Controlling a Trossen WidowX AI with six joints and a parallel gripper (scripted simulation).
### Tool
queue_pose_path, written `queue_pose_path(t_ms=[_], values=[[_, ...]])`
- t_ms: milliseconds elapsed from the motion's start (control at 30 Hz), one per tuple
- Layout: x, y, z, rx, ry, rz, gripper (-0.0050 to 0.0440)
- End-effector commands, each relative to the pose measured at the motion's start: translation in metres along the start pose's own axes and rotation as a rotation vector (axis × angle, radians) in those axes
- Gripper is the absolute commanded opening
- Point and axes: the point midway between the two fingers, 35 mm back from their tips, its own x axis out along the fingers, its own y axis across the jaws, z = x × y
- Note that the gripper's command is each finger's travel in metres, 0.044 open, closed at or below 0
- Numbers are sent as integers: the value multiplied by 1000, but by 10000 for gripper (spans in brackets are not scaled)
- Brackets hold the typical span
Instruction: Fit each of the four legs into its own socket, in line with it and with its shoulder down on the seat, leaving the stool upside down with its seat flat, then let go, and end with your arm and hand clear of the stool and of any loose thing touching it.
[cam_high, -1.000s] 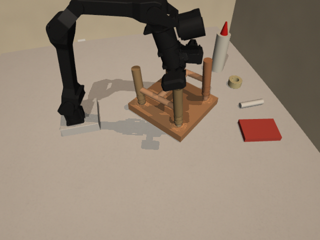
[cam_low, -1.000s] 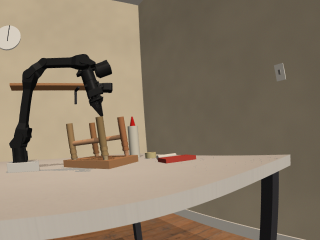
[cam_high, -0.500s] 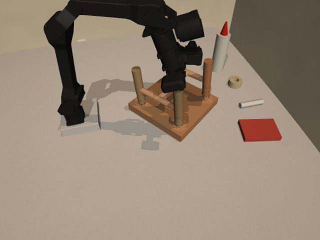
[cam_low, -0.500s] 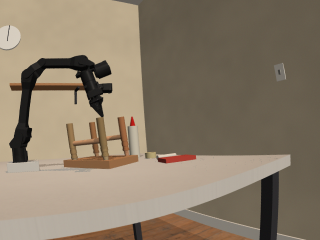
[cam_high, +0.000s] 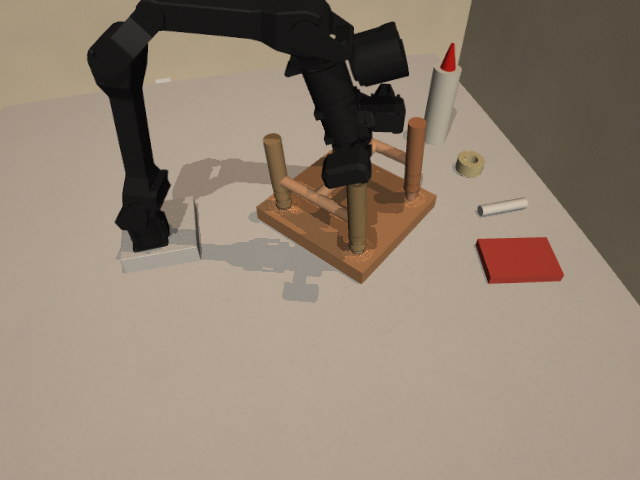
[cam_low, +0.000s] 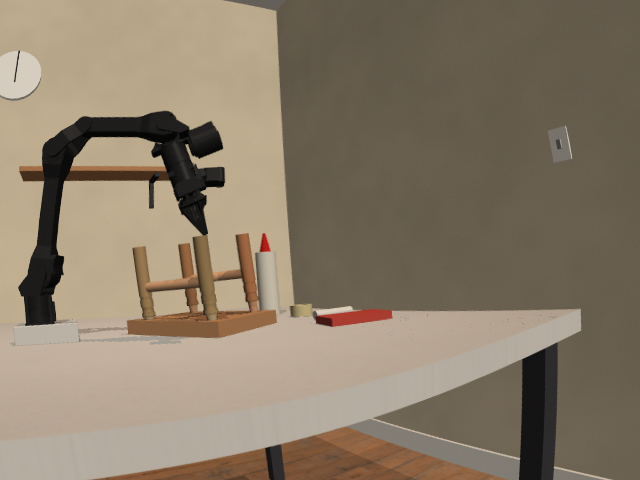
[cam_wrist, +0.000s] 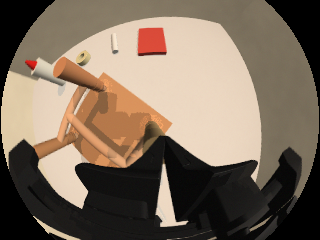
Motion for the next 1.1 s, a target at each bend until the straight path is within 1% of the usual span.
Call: queue_pose_path(t_ms=[0, 1067], values=[[27, 11, -13, -18, 83, 32, 0], [30, 11, -14, -18, 83, 32, 0]])
